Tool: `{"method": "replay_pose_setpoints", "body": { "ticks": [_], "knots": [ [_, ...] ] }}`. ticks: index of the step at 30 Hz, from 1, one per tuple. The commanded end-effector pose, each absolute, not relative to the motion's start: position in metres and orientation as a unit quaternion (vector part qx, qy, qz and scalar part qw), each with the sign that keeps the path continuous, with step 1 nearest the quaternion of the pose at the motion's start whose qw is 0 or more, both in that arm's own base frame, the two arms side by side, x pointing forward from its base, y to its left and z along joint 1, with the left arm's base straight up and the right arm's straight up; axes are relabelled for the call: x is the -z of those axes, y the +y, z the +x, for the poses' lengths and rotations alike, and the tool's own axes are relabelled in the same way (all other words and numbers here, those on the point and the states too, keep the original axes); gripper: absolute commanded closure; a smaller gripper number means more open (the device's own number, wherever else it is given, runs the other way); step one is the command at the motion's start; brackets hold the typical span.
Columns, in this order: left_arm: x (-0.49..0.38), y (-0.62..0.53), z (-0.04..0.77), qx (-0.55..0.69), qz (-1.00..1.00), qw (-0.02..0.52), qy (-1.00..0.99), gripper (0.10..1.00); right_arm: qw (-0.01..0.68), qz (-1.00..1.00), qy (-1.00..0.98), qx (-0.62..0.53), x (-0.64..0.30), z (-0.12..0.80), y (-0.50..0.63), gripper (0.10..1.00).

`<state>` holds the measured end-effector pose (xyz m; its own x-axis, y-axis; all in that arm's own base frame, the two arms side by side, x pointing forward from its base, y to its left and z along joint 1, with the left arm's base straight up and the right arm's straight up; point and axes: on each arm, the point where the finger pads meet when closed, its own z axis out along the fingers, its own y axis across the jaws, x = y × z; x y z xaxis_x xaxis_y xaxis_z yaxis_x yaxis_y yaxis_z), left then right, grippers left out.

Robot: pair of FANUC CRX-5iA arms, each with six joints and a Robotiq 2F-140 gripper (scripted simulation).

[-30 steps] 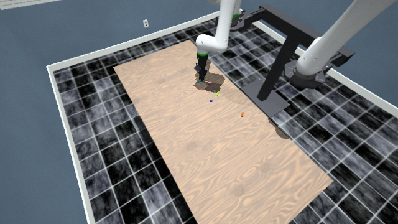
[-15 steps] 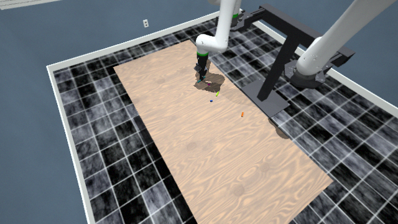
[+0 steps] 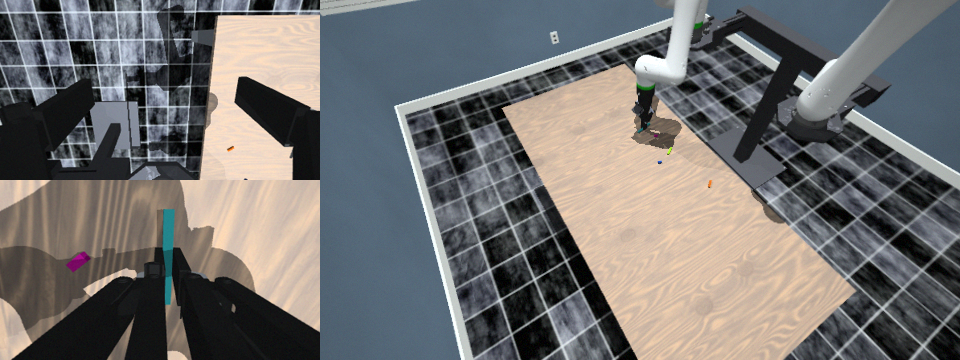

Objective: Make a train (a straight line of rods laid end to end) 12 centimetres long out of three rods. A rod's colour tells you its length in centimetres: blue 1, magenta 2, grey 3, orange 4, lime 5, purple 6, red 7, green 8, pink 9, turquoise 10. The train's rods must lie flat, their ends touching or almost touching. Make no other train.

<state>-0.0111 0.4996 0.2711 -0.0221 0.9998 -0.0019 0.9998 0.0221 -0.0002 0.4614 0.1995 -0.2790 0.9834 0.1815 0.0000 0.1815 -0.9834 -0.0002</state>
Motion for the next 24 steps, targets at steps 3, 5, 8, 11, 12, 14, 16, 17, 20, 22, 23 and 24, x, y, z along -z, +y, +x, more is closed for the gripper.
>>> {"method": "replay_pose_setpoints", "body": {
  "ticks": [3, 5, 8, 11, 12, 14, 16, 17, 20, 22, 23, 24],
  "knots": [
    [-0.272, 0.500, -0.011, 0.000, 0.699, 0.000, 0.715, 0.098, 0.000, -0.996, -0.091, 0.001, 0.278, 0.462, 0.200, 0.974],
    [-0.272, 0.500, -0.011, 0.000, 0.699, 0.000, 0.715, 0.098, 0.000, -0.996, -0.091, 0.001, 0.278, 0.462, 0.200, 0.974],
    [-0.272, 0.500, -0.011, 0.000, 0.699, 0.000, 0.715, 0.098, 0.000, -0.996, -0.091, 0.001, 0.277, 0.462, 0.200, 0.974],
    [-0.272, 0.500, -0.011, 0.000, 0.699, 0.000, 0.715, 0.098, 0.000, -0.996, -0.091, 0.001, 0.275, 0.462, 0.200, 0.974],
    [-0.272, 0.500, -0.011, 0.000, 0.699, 0.000, 0.715, 0.098, 0.000, -0.996, -0.091, 0.001, 0.272, 0.462, 0.200, 0.974],
    [-0.272, 0.500, -0.011, 0.000, 0.699, 0.000, 0.715, 0.098, 0.000, -0.996, -0.091, 0.001, 0.264, 0.462, 0.200, 0.974],
    [-0.272, 0.500, -0.011, 0.000, 0.699, 0.000, 0.715, 0.098, 0.000, -0.996, -0.091, 0.001, 0.252, 0.462, 0.200, 0.974],
    [-0.272, 0.500, -0.011, 0.000, 0.699, 0.000, 0.715, 0.098, 0.000, -0.996, -0.091, 0.001, 0.245, 0.462, 0.200, 0.974],
    [-0.272, 0.500, -0.011, 0.000, 0.699, 0.000, 0.715, 0.098, 0.000, -0.996, -0.091, 0.001, 0.222, 0.462, 0.200, 0.974],
    [-0.272, 0.500, -0.011, 0.000, 0.699, 0.000, 0.715, 0.098, 0.000, -0.996, -0.091, 0.001, 0.207, 0.462, 0.200, 0.974],
    [-0.272, 0.500, -0.011, 0.000, 0.699, 0.000, 0.715, 0.098, 0.000, -0.996, -0.091, 0.001, 0.200, 0.462, 0.200, 0.974],
    [-0.272, 0.500, -0.011, 0.000, 0.699, 0.000, 0.715, 0.098, 0.000, -0.996, -0.091, 0.001, 0.194, 0.462, 0.200, 0.974]
  ]
}}
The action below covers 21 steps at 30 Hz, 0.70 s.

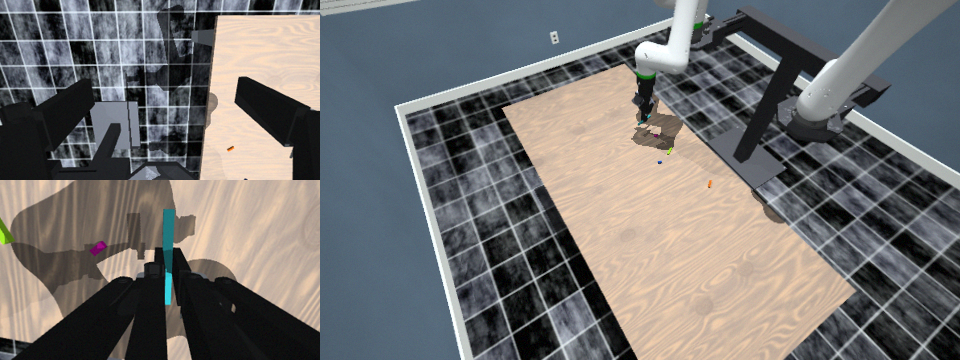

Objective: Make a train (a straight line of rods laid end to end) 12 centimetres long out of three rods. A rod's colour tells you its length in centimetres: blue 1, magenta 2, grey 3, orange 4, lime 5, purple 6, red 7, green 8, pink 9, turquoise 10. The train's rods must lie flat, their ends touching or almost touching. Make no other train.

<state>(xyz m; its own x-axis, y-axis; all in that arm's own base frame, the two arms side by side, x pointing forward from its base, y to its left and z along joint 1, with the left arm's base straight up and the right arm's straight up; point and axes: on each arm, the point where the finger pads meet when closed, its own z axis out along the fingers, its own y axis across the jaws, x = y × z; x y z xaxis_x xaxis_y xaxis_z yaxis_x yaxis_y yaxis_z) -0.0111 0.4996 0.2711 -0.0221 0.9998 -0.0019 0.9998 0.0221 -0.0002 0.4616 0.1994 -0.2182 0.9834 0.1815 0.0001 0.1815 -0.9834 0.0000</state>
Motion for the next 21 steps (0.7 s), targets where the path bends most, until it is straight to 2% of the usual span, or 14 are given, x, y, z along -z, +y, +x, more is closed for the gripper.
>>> {"method": "replay_pose_setpoints", "body": {
  "ticks": [1, 21],
  "knots": [
    [-0.272, 0.500, -0.011, 0.000, 0.699, 0.000, 0.715, 0.098, 0.000, -0.996, -0.091, 0.001, 0.189, 0.462, 0.200, 0.974],
    [-0.272, 0.500, -0.011, 0.000, 0.699, 0.000, 0.715, 0.098, 0.000, -0.997, -0.071, 0.001, 0.178, 0.475, 0.215, 0.974]
  ]
}}
